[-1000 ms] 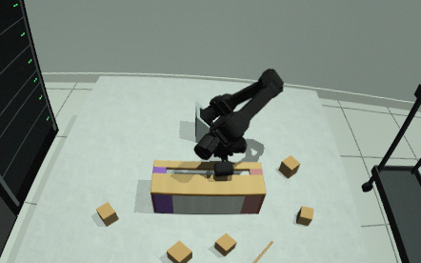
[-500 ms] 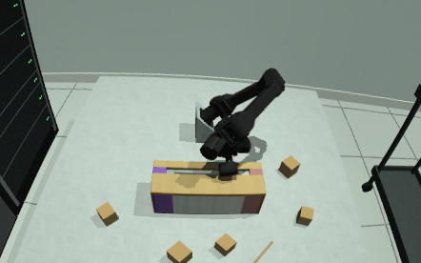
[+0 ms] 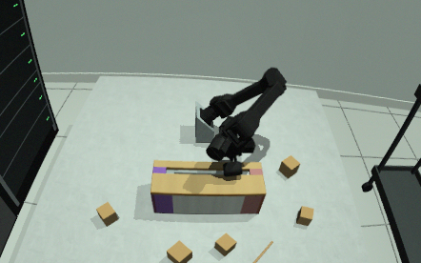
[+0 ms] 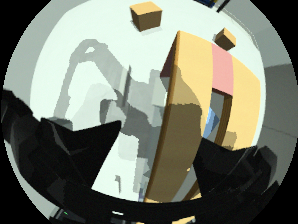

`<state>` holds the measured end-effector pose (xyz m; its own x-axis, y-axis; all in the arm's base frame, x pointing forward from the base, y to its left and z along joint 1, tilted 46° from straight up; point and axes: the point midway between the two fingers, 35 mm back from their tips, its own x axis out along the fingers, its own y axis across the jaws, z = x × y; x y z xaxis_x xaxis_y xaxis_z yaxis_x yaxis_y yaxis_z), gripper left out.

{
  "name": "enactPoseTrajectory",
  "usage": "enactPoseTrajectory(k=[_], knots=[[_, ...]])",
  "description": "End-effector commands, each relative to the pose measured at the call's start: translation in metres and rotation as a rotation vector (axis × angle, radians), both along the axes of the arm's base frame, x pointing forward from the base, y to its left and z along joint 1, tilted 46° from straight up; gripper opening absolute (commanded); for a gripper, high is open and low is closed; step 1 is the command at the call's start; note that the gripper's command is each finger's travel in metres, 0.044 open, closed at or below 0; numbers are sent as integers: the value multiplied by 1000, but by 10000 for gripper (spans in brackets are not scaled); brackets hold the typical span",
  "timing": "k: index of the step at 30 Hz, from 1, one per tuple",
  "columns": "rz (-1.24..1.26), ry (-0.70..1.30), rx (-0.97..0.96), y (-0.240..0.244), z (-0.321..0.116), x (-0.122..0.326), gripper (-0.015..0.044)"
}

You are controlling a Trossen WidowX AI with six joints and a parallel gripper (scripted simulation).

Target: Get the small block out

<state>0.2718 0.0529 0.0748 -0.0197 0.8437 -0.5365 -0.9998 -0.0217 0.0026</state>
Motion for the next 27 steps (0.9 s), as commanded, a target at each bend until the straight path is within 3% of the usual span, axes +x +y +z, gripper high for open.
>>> enactPoseTrajectory(k=[1, 27], knots=[[0, 1, 4, 5, 4, 0, 400], [0, 2, 6, 23, 23, 0, 400]])
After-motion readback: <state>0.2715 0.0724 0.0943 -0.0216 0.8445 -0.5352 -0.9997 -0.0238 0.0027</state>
